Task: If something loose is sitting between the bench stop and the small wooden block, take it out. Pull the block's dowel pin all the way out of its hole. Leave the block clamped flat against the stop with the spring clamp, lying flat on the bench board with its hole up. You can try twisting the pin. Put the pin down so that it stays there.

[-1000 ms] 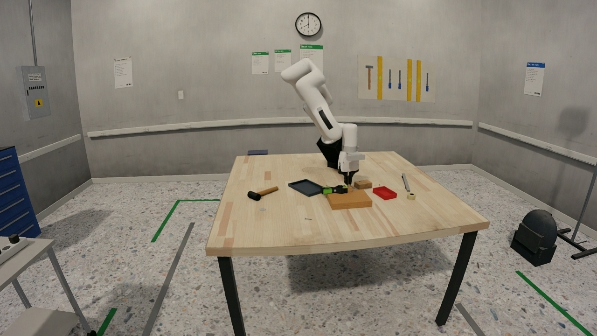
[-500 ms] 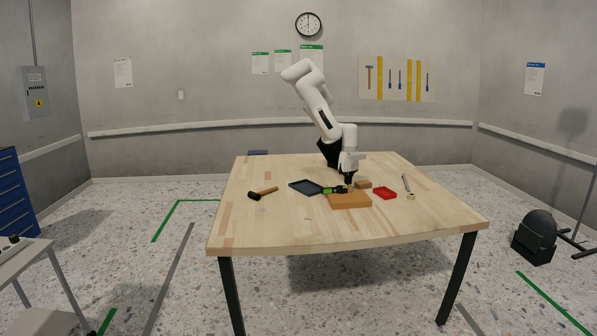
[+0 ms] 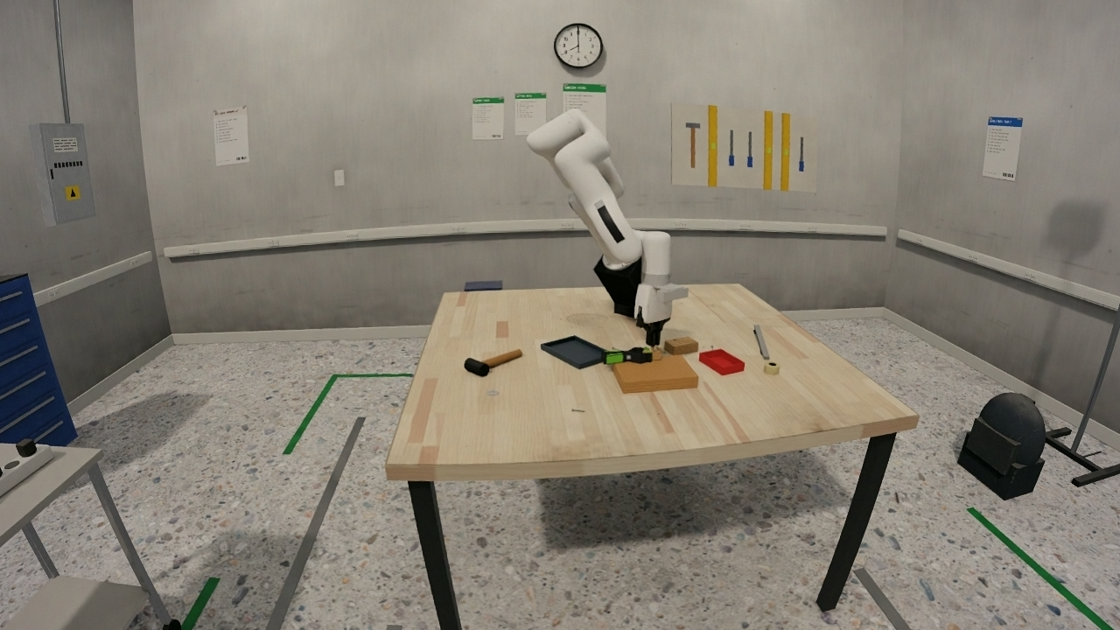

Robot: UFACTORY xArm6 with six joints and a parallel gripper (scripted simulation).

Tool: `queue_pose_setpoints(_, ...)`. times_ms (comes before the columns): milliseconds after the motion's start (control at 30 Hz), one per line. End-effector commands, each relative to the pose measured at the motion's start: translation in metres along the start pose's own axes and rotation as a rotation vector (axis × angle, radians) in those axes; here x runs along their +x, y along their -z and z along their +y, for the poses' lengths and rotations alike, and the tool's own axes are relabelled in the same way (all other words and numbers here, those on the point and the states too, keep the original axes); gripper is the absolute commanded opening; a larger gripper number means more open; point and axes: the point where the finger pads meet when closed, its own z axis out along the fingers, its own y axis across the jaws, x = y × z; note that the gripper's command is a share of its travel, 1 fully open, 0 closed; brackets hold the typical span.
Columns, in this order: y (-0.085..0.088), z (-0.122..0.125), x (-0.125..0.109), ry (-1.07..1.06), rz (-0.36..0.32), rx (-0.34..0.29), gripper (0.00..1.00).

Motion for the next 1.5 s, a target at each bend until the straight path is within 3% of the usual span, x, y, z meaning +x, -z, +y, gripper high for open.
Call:
queue_pose_setpoints(0,0.0007,0.0003,0.0010,0.049,0.001,0.001,0.00)
queue_pose_setpoints(967,0.0012,0.0003,0.0010,0.237,0.001,0.001,0.00)
queue_pose_setpoints(1467,0.0015,0.0003,0.0010,0.150,0.001,0.001,0.00)
